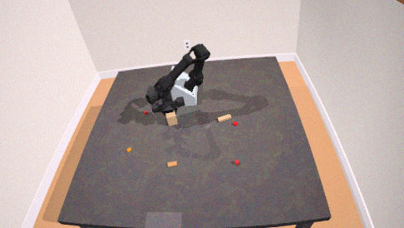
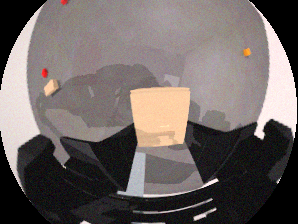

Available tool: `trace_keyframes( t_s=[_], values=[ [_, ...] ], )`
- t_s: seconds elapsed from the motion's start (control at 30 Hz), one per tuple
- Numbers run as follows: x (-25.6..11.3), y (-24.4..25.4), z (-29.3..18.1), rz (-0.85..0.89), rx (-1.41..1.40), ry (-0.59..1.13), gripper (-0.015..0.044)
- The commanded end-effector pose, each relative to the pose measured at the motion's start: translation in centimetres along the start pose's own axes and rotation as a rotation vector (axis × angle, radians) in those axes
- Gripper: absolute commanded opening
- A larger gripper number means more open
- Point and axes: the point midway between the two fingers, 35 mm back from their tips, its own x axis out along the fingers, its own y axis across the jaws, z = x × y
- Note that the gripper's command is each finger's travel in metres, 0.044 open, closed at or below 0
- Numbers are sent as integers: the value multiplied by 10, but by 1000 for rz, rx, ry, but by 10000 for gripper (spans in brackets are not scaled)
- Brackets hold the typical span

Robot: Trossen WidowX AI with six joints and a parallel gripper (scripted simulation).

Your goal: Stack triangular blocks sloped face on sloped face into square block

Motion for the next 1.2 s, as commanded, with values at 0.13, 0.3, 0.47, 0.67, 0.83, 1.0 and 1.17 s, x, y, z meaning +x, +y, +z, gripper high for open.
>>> trace_keyframes(
  t_s=[0.13,0.3,0.47,0.67,0.83,1.0,1.17],
  values=[
    [1,0,0,1,8,-5,0],
    [1,0,1,1,9,-5,0],
    [2,0,1,2,9,-5,0],
    [2,0,1,0,4,-2,0],
    [2,0,1,1,8,-4,0],
    [2,0,1,1,5,-3,53],
    [2,0,1,1,5,-3,184]
  ],
)
